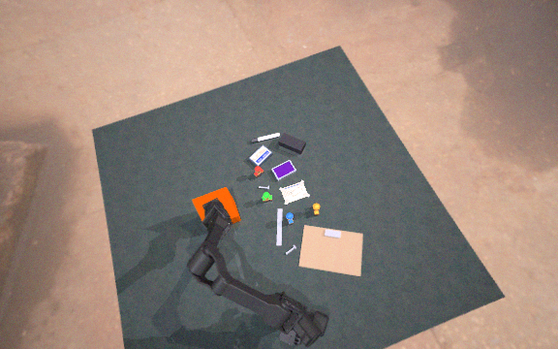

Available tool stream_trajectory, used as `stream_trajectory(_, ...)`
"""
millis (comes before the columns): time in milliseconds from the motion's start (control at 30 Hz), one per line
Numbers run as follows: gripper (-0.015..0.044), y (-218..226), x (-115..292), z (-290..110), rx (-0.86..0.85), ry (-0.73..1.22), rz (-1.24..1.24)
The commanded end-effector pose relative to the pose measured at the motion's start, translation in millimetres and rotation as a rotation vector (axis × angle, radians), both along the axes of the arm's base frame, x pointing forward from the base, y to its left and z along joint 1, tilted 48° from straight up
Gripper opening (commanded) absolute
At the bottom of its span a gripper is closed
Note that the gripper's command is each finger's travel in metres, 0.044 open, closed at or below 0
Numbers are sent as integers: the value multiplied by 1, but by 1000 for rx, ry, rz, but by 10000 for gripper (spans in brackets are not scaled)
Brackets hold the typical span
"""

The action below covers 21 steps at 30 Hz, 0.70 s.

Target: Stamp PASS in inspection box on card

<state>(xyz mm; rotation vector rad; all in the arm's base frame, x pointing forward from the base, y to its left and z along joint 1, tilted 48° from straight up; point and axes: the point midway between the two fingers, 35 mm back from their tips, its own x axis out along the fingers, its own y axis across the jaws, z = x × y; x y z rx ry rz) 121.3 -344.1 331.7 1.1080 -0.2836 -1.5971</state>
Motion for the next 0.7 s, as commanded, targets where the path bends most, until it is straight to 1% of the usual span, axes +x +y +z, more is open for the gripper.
stream_trajectory(0, 221, 18, 50, -52, 123, 153, 158)
stream_trajectory(200, 221, 63, 105, -118, 251, 387, 385)
stream_trajectory(367, 221, 113, 137, -171, 327, 607, 579)
stream_trajectory(533, 221, 172, 153, -220, 369, 870, 783)
stream_trajectory(667, 221, 223, 151, -257, 369, 1119, 955)
